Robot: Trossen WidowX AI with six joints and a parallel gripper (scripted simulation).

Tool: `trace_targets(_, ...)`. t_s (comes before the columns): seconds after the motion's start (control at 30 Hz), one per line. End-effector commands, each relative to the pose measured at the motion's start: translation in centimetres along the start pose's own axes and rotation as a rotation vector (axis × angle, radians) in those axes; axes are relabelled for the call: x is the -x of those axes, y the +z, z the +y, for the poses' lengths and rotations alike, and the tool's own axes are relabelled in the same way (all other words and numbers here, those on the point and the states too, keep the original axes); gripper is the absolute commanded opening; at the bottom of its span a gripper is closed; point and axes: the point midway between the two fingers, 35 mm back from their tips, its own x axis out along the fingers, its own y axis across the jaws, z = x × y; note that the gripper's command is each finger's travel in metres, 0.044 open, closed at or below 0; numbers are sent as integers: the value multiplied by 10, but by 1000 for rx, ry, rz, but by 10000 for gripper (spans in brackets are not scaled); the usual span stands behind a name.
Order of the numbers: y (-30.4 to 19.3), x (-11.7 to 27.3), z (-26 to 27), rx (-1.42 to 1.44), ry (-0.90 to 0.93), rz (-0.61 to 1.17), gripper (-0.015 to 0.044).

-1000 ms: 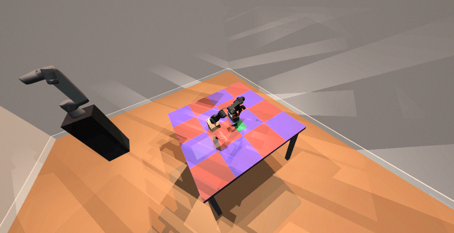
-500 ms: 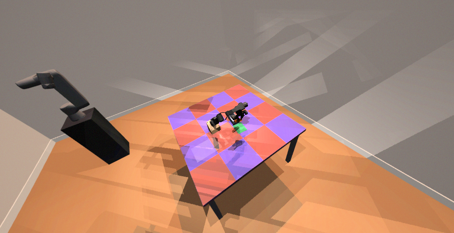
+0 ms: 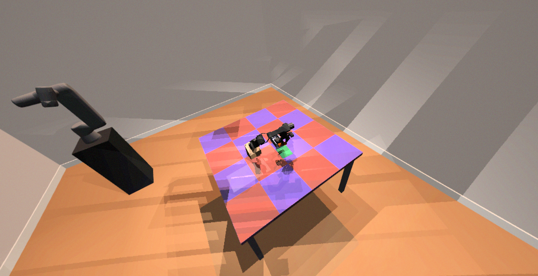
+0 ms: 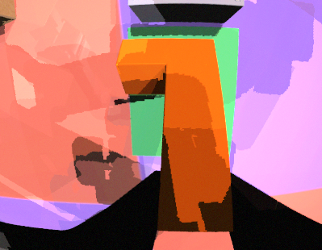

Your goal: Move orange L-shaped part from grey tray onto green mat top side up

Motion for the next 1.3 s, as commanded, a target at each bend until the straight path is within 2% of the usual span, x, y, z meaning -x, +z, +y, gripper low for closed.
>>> trace_targets(0.0,0,-6,1,5,0,-1,0)
trace_targets(1.27,-1,-63,1,4,-1,3,0)
